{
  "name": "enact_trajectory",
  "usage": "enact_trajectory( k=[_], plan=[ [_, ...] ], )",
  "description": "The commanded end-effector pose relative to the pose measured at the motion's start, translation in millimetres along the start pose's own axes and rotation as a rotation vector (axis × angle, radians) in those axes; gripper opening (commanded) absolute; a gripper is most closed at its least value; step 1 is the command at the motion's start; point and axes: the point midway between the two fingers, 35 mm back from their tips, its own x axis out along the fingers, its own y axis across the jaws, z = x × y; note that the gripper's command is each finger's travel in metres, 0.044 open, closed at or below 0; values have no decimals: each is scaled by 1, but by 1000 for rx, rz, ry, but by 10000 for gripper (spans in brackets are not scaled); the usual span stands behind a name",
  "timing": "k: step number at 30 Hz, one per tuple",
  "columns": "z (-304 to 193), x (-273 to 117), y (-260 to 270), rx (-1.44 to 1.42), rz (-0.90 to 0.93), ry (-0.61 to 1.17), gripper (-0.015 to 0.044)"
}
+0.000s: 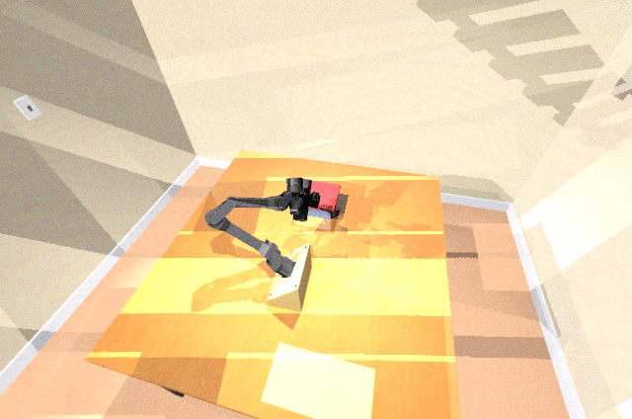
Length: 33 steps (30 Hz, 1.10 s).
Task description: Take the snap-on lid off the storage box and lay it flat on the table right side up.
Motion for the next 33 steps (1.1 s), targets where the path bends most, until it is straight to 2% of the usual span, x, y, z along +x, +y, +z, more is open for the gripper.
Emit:
enact_trajectory(
  k=[1, 4, 11, 33],
  plan=[
    [0, 0, 0, -3, -1, 1, 235],
    [-1, 1, -3, 10, 5, -6, 235],
    [-2, 37, -46, 11, 5, -4, 235],
    [-1, 61, -44, 9, 2, -7, 235]
  ],
)
